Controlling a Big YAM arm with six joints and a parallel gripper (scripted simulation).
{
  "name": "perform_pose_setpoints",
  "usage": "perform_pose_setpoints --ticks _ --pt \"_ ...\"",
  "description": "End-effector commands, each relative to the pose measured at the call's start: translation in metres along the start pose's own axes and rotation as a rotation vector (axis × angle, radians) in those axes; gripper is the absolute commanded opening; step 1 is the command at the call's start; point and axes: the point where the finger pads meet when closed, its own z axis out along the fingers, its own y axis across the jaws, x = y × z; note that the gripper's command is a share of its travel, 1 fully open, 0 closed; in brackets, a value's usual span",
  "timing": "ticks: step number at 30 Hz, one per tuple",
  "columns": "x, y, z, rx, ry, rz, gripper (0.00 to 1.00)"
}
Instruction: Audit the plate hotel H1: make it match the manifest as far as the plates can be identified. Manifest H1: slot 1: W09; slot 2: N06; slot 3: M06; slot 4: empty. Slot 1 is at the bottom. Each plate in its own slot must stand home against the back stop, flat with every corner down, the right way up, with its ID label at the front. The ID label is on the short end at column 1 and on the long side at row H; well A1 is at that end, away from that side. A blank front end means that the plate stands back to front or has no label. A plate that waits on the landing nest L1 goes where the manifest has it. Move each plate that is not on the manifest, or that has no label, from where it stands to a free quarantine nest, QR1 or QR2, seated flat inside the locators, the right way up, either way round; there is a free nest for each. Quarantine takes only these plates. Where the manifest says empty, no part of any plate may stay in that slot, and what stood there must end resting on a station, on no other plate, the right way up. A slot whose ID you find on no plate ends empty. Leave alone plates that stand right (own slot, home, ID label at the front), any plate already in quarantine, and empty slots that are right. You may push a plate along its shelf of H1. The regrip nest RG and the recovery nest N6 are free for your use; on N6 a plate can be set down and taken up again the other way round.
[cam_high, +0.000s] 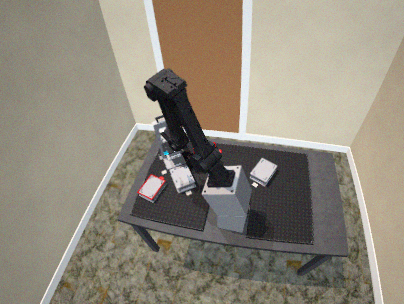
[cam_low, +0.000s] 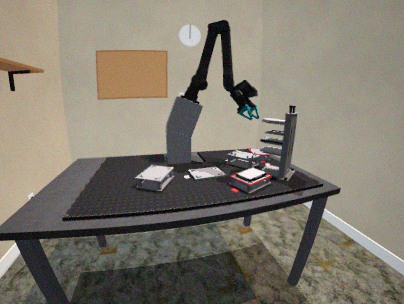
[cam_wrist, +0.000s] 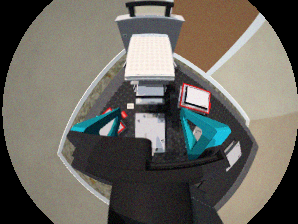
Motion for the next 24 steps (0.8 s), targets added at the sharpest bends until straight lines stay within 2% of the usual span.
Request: perform_pose_setpoints --ticks 1,3,4,9,21,22,24 --pt "-0.013 0.005 0.003 -0.011 -0.034 0.005 1.00" --pt "-0.012 0.007 0.005 -0.016 -0.038 0.002 1.00" --pt "-0.005 0.007 -0.002 -0.018 -0.029 0.001 1.00" --pt "-0.008 0.009 -0.008 -0.026 -0.047 0.013 1.00" --pt "0.007 0.009 -0.022 -0.026 -0.046 0.014 1.00" --pt "0.018 0.005 -0.017 -0.013 -0.019 0.008 1.00" --pt "0.018 0.005 -0.017 -0.013 -0.019 0.008 1.00"
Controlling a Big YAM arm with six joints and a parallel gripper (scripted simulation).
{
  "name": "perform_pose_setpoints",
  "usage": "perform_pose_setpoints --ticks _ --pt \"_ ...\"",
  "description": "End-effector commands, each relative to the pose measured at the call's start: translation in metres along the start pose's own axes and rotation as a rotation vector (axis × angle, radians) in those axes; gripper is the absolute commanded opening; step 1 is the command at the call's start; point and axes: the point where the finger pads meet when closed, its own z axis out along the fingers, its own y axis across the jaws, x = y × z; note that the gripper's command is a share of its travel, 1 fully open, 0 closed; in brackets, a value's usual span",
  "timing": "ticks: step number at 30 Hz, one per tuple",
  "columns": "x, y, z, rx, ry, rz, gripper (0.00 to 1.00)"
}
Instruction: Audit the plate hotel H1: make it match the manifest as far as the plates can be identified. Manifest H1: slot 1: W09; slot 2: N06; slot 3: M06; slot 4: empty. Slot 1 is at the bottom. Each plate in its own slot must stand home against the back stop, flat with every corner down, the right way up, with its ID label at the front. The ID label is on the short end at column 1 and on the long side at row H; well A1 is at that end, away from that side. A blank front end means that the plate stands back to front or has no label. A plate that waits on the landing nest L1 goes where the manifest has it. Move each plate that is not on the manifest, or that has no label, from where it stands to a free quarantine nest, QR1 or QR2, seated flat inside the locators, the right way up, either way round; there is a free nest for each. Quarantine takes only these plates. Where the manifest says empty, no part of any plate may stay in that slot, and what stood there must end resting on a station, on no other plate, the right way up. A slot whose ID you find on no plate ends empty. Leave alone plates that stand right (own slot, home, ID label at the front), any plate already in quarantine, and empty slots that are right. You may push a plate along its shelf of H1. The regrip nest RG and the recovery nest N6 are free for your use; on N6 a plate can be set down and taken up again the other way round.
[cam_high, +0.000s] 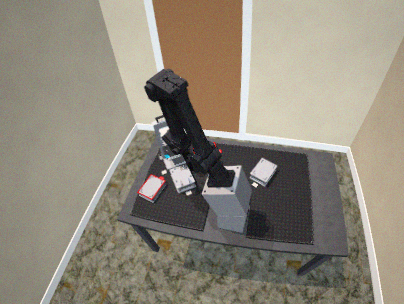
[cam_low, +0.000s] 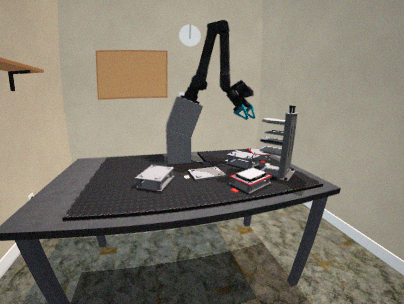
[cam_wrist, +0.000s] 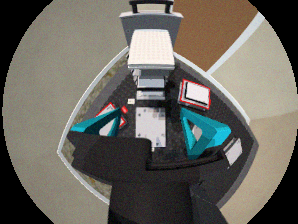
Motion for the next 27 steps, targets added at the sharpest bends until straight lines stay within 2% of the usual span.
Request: perform_pose_setpoints --ticks 1,6,27 --pt "-0.004 0.000 0.003 -0.002 -0.023 0.016 1.00" --pt "0.000 0.007 0.011 -0.017 -0.028 0.012 1.00" --pt "0.027 0.006 0.031 -0.014 -0.021 0.011 1.00"
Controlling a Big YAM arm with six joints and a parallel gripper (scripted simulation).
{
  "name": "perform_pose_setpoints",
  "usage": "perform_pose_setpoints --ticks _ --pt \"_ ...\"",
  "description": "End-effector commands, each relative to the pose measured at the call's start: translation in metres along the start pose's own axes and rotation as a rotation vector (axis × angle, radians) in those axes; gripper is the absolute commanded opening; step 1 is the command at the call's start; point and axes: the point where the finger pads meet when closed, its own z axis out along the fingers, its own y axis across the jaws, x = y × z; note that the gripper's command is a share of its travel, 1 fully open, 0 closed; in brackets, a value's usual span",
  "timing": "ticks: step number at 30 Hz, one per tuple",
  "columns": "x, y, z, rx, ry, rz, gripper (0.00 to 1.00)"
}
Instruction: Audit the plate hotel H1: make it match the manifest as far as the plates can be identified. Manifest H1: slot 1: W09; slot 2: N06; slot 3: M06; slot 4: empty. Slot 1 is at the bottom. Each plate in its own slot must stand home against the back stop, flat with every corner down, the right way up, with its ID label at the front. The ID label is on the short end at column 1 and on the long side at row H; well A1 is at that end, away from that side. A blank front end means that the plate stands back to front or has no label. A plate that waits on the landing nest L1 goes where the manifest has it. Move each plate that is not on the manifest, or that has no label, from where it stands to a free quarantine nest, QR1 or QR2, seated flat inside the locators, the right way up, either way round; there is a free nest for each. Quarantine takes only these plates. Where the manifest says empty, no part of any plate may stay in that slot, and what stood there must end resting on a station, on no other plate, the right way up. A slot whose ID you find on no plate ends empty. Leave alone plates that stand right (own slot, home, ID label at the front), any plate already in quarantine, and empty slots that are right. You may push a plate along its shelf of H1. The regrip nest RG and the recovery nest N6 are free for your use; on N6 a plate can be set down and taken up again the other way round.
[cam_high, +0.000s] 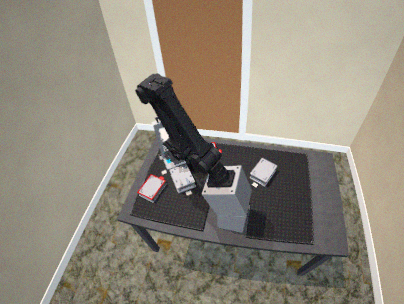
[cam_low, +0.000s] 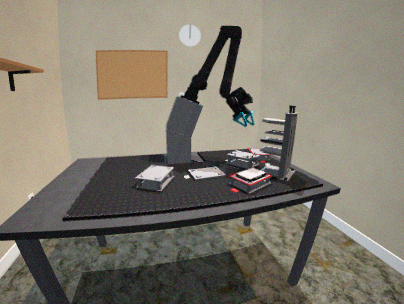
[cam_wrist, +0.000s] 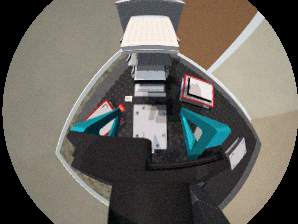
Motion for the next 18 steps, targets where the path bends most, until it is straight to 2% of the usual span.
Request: perform_pose_setpoints --ticks 1,7,9,11,18 --pt "-0.001 0.007 0.006 -0.019 -0.023 0.010 1.00" --pt "-0.002 0.000 0.012 -0.005 -0.028 0.013 1.00" --pt "-0.014 0.003 0.012 -0.014 -0.051 0.009 1.00" --pt "-0.009 0.000 0.015 -0.001 -0.023 0.001 1.00" --pt "-0.014 -0.002 0.025 0.002 -0.017 0.000 1.00"
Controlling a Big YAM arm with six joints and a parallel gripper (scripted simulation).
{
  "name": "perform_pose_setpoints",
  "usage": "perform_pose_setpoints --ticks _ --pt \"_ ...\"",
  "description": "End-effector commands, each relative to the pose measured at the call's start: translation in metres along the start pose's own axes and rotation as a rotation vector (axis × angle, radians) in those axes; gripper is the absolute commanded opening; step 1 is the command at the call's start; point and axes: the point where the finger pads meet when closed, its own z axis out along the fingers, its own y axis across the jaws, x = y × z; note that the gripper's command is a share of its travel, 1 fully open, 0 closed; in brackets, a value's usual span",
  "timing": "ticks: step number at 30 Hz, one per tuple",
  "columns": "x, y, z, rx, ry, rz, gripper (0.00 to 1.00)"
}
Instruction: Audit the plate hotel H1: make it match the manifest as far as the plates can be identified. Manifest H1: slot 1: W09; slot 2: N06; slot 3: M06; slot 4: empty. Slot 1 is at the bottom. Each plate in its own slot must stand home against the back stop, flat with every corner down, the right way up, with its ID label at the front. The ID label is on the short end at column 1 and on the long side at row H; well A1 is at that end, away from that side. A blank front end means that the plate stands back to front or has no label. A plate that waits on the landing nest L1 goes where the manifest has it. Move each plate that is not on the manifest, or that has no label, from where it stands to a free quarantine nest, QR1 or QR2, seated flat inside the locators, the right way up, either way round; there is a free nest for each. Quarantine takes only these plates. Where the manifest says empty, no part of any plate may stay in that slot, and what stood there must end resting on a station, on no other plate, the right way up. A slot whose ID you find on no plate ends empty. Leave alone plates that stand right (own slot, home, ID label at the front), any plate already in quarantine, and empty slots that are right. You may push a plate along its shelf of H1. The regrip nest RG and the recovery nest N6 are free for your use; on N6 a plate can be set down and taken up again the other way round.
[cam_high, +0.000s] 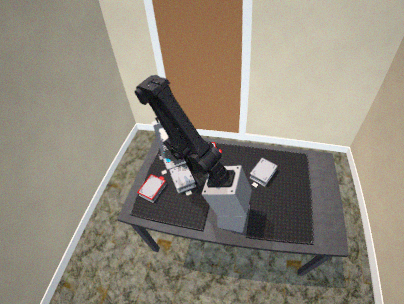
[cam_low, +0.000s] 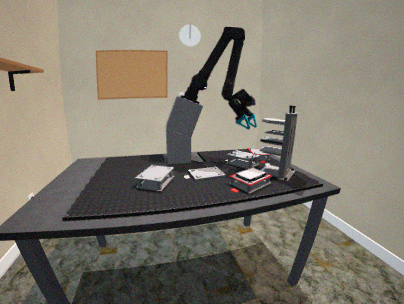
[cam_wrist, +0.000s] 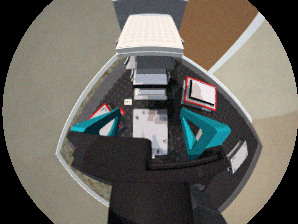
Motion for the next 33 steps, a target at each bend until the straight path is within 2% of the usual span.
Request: perform_pose_setpoints --ticks 1,8,9,33 --pt "-0.0100 -0.0021 0.0057 0.007 -0.012 -0.004 1.00" --pt "-0.0117 -0.0031 0.0132 0.009 -0.003 -0.006 1.00" --pt "-0.0147 0.0024 0.0099 -0.005 -0.019 0.002 1.00" --pt "-0.0148 0.0024 0.0099 -0.005 -0.019 0.002 1.00"
